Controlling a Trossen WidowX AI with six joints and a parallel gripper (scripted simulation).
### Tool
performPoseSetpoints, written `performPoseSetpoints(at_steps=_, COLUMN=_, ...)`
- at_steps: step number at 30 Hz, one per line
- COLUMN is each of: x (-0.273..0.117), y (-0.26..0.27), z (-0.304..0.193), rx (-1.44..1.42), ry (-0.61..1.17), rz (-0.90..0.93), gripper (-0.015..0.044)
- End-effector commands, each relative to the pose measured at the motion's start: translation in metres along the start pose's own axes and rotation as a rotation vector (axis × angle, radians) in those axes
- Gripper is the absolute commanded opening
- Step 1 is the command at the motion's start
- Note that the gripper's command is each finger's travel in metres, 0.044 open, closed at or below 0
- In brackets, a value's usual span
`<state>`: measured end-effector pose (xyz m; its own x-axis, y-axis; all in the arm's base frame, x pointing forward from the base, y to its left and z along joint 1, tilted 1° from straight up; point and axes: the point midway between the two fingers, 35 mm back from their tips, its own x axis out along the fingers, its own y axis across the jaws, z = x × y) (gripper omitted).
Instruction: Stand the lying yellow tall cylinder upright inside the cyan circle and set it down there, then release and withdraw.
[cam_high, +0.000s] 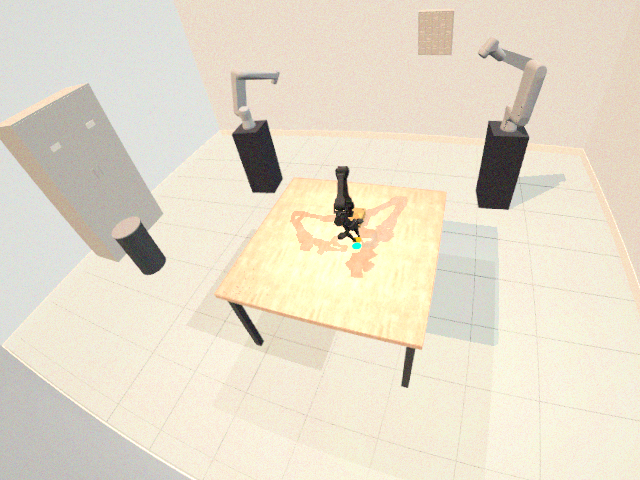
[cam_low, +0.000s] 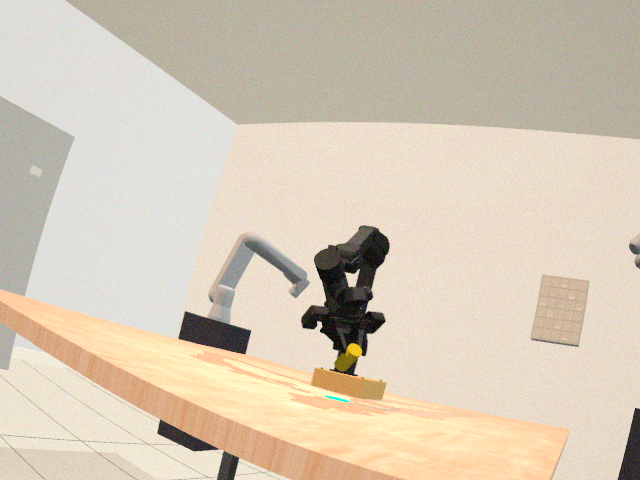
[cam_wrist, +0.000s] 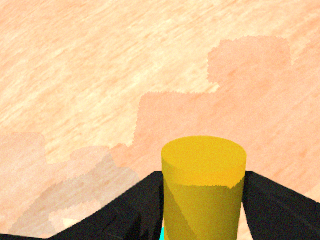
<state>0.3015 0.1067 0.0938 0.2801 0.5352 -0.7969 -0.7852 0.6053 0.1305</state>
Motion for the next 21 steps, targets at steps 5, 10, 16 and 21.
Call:
performPoseSetpoints(at_steps=5, x=-0.0006, y=-0.0015, z=-0.0006, rx=0.01, ry=-0.056, rz=0.006, gripper=0.0105)
performPoseSetpoints(at_steps=10, x=-0.0008, y=-0.0029, z=-0.0007, rx=0.013, ry=-0.091, rz=0.009, gripper=0.0105)
performPoseSetpoints(at_steps=16, x=-0.0014, y=-0.0043, z=-0.0009, rx=0.014, ry=-0.133, rz=0.013, gripper=0.0105)
performPoseSetpoints(at_steps=21, x=-0.0021, y=-0.0054, z=-0.0013, rx=0.015, ry=-0.167, rz=0.016, gripper=0.0105)
